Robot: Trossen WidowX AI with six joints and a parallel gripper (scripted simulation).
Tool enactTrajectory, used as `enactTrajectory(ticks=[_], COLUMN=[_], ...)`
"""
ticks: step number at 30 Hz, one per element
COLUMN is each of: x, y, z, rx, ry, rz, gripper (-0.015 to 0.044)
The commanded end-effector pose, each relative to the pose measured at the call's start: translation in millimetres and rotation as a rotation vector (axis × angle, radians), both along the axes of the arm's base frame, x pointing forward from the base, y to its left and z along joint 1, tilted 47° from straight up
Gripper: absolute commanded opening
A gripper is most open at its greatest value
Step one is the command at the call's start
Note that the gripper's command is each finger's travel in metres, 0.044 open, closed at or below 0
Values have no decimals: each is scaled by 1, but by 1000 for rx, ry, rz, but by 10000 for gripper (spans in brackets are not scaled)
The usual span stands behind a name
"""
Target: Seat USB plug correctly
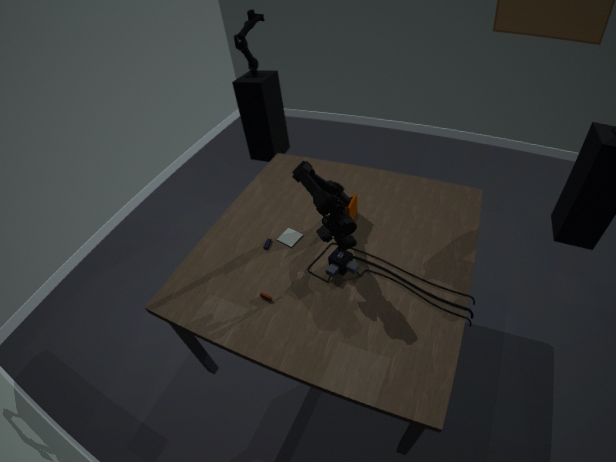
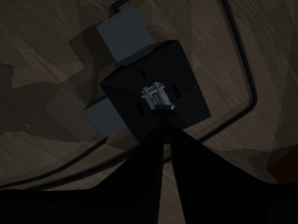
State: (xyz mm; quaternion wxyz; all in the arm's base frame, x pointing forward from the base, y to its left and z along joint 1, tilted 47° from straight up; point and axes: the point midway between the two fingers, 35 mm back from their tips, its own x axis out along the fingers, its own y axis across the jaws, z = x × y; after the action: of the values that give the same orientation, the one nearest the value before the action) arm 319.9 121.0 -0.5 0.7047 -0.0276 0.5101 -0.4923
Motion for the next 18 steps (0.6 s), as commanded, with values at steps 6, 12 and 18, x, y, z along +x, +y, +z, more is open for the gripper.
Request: enactTrajectory(ticks=[6, 12, 18], x=[0, 0, 0], y=[0, 0, 0], z=[0, 0, 0], rx=[-1, -2, -3], ry=[-177, -291, -404], rz=[-170, -279, -387], gripper=[0, 0, 0])
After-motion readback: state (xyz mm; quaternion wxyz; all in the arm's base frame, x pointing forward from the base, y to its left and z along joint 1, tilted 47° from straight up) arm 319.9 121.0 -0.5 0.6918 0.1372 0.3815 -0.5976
